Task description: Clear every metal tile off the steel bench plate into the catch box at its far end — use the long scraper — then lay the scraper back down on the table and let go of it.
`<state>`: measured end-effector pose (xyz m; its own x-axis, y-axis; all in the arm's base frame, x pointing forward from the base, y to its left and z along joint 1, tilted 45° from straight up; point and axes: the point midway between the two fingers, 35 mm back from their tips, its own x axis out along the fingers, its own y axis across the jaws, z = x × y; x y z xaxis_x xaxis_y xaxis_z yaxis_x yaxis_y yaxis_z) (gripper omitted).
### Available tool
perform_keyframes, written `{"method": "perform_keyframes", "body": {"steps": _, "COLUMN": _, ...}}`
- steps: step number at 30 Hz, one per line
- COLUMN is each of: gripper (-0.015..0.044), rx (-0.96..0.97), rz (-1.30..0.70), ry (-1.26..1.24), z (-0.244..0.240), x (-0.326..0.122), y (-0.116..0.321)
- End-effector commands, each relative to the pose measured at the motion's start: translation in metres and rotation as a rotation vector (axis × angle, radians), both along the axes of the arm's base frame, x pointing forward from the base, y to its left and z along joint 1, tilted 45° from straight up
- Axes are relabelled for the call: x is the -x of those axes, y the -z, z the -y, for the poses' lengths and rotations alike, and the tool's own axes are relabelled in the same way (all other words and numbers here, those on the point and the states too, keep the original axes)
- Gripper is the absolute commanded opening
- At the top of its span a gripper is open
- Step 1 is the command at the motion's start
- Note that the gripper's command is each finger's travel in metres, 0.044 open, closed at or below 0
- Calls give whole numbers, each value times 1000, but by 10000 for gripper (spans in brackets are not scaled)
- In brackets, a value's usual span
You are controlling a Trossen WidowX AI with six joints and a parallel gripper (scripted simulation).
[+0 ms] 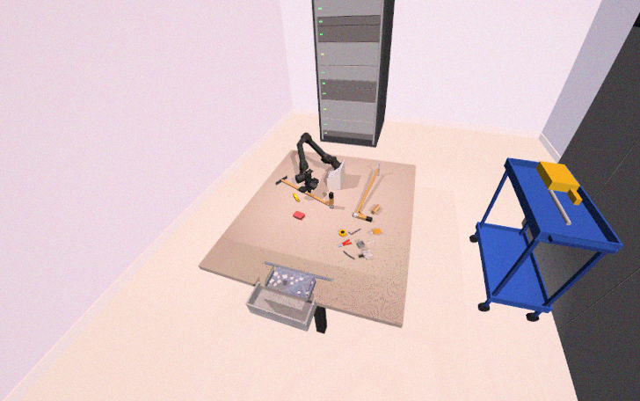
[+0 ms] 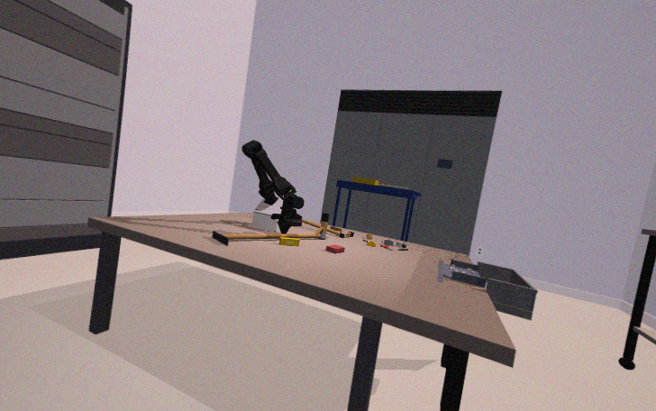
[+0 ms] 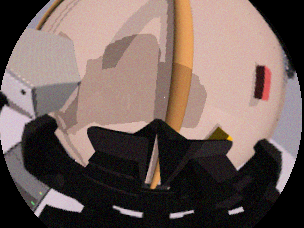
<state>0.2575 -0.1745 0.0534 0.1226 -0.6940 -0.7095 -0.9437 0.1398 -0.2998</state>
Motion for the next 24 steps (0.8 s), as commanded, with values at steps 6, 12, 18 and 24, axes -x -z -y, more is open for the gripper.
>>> {"method": "perform_keyframes", "body": {"steps": 6, "gripper": 0, "rx": 3, "rz": 16, "ry": 3, "z": 2, "x": -12, "y": -5}}
{"method": "perform_keyframes", "body": {"steps": 12, "gripper": 0, "rx": 3, "rz": 16, "ry": 3, "z": 3, "x": -18, "y": -7}}
{"method": "perform_keyframes", "body": {"steps": 18, "gripper": 0, "rx": 3, "rz": 17, "ry": 3, "z": 4, "x": -24, "y": -9}}
{"method": "perform_keyframes", "body": {"steps": 24, "gripper": 0, "rx": 4, "rz": 17, "ry": 3, "z": 5, "x": -29, "y": -10}}
